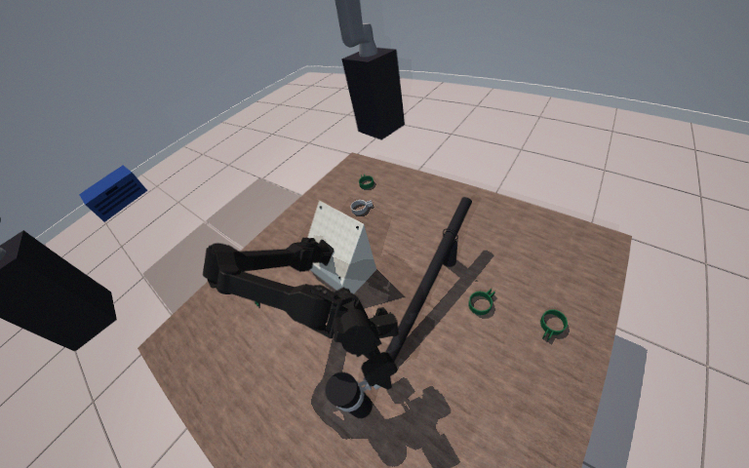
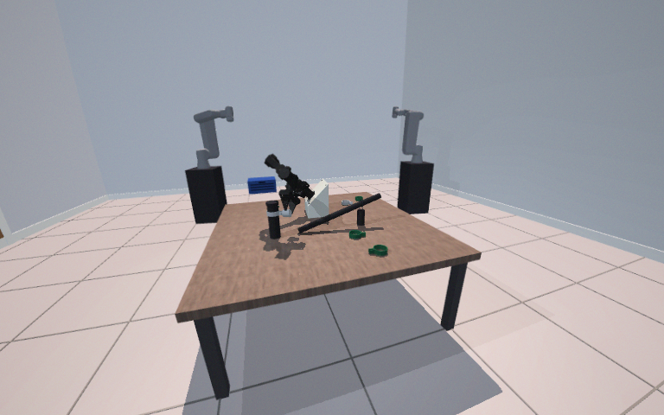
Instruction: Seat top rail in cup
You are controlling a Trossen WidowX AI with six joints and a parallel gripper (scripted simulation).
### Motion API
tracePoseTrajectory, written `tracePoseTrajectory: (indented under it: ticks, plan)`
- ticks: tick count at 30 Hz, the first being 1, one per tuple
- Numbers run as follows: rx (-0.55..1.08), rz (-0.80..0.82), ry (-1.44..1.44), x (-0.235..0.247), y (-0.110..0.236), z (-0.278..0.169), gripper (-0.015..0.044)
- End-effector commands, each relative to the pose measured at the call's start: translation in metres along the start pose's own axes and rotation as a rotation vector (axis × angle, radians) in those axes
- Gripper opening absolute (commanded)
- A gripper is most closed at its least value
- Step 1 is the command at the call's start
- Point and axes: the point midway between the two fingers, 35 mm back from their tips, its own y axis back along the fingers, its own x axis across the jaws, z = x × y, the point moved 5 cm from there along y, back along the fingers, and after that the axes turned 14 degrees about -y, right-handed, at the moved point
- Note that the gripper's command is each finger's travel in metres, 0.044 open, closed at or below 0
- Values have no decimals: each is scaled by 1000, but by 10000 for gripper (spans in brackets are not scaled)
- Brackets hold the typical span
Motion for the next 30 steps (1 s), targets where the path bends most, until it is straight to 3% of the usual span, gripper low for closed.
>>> tracePoseTrajectory:
  ticks: [1, 23, 30]
  plan:
    - [-4, 9, 14, 4, -11, 3, 440]
    - [-1, 2, 15, 5, -39, 1, 440]
    - [-1, 2, 15, 5, -39, 1, 256]
